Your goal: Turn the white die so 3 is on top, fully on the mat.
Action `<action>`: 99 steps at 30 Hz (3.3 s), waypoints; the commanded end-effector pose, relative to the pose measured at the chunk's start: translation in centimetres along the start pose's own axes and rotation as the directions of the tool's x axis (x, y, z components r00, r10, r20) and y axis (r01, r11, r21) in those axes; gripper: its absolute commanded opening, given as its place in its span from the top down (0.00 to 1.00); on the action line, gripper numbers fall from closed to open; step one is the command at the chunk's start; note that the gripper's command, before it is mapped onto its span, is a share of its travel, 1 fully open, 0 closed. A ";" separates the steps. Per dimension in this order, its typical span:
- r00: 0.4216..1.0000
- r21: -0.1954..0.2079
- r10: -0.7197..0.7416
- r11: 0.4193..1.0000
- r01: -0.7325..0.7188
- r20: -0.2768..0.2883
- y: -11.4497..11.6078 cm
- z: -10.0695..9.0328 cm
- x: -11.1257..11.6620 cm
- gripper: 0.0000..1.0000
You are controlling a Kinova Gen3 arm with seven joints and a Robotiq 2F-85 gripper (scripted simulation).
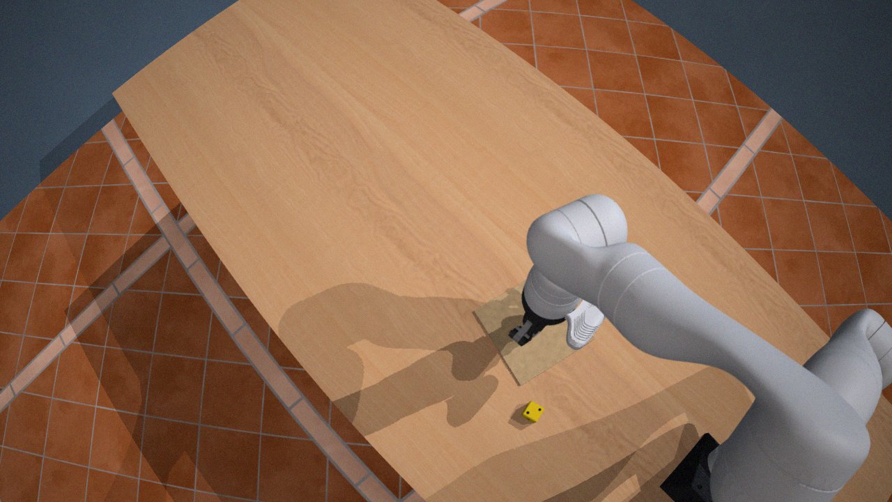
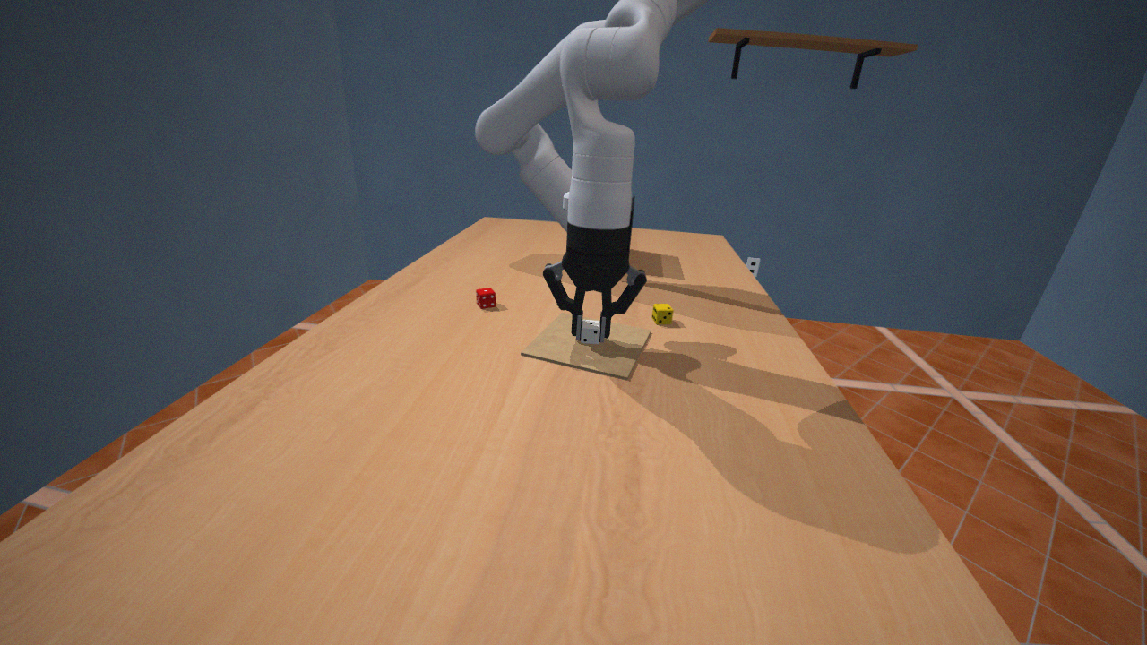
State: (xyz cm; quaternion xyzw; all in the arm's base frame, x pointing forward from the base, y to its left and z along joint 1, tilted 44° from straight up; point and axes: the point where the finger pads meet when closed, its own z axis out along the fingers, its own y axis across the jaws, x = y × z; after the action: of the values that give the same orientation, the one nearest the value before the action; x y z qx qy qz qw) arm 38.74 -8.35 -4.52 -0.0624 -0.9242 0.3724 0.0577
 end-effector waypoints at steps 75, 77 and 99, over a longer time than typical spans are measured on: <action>1.000 -0.001 0.000 1.000 0.000 0.002 0.0 -0.1 0.0 0.75; 1.000 -0.001 0.000 1.000 0.000 0.002 0.0 -0.1 0.0 0.71; 1.000 -0.001 0.000 1.000 0.000 0.002 0.0 -0.2 0.0 0.59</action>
State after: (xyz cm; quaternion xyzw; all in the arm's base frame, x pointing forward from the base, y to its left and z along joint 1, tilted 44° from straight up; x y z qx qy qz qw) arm 38.73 -8.34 -4.50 -0.0625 -0.9241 0.3725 0.0578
